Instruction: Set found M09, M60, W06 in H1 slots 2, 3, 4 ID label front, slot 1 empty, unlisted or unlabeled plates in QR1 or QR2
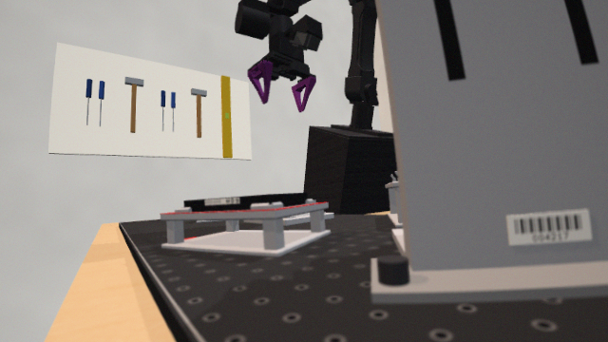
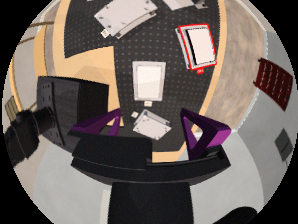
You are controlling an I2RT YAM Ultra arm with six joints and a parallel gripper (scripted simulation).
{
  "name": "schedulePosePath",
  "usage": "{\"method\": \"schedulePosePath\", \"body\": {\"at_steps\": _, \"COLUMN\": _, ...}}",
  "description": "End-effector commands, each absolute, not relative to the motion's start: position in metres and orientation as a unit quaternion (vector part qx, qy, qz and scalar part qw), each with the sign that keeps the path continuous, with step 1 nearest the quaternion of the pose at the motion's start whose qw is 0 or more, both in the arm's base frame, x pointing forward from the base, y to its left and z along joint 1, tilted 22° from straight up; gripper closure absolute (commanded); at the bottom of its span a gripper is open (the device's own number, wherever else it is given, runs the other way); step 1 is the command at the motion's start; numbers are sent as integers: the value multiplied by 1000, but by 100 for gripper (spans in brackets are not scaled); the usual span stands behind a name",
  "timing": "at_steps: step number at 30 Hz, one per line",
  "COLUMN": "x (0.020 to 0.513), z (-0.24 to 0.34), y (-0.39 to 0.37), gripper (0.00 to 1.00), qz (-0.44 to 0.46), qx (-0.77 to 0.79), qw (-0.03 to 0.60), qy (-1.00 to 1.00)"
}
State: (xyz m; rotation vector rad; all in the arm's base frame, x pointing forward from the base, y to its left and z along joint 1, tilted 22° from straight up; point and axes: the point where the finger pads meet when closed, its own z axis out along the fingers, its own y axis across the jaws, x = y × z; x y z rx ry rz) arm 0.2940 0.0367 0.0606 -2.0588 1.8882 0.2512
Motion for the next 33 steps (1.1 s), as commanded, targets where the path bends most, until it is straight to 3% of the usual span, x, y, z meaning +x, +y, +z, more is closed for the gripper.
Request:
{"method": "schedulePosePath", "body": {"at_steps": 1, "x": 291, "z": 63, "y": 38, "gripper": 0, "qz": 94, "qx": -713, "qw": 165, "qy": 675}}
{"method": "schedulePosePath", "body": {"at_steps": 9, "x": 290, "z": 73, "y": 63, "gripper": 0, "qz": 95, "qx": -713, "qw": 165, "qy": 675}}
{"method": "schedulePosePath", "body": {"at_steps": 33, "x": 271, "z": 98, "y": 130, "gripper": 0, "qz": 156, "qx": -590, "qw": 264, "qy": 747}}
